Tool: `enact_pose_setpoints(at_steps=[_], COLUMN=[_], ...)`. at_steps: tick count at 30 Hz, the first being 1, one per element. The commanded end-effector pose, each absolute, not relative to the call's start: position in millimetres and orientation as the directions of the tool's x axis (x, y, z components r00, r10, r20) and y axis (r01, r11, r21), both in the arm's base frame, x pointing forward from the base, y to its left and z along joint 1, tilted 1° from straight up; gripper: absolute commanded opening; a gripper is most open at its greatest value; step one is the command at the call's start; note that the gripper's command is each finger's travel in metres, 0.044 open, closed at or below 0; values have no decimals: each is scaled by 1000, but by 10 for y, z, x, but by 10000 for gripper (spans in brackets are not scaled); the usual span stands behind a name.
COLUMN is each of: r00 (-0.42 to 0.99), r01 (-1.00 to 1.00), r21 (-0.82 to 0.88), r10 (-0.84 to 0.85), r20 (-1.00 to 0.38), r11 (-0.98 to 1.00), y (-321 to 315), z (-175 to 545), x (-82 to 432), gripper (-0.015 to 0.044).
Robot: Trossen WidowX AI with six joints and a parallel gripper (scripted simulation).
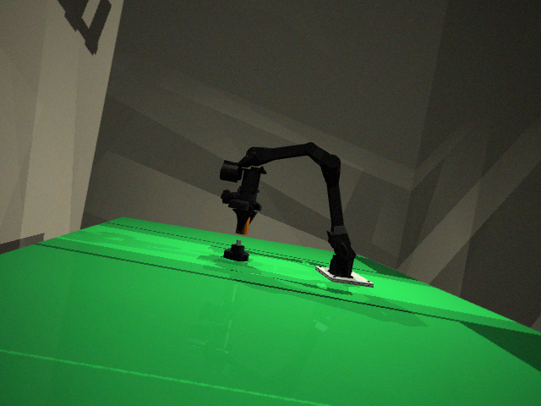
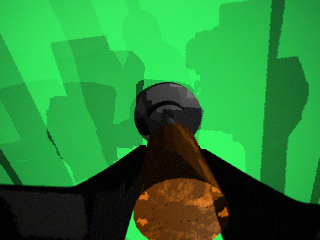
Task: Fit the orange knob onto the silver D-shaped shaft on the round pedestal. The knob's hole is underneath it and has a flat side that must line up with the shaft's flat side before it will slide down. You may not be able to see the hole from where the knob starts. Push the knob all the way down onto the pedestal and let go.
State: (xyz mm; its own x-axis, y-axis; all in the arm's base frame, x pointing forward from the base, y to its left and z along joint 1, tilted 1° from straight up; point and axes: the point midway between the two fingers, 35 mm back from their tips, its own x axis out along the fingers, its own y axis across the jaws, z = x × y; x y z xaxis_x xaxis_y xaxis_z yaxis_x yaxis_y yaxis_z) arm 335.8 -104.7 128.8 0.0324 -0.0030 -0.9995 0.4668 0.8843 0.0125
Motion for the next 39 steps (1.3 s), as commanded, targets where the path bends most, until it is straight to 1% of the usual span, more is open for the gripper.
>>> enact_pose_setpoints(at_steps=[1, 10, 21, 30, 39], r00=[43, 44, 44, 44, 43], r01=[562, 724, 879, 960, 997], r21=[21, 29, 37, 41, 43], r10=[-4, -4, -4, -3, -3], r20=[-999, -999, -999, -999, -999], r11=[827, 690, 475, 277, 60], y=[-1064, -1075, -1053, -1043, -1043], z=[1309, 1312, 1313, 1312, 1309], x=[3391, 3426, 3444, 3433, 3405], gripper=[0, 0, 0, 0, 0])
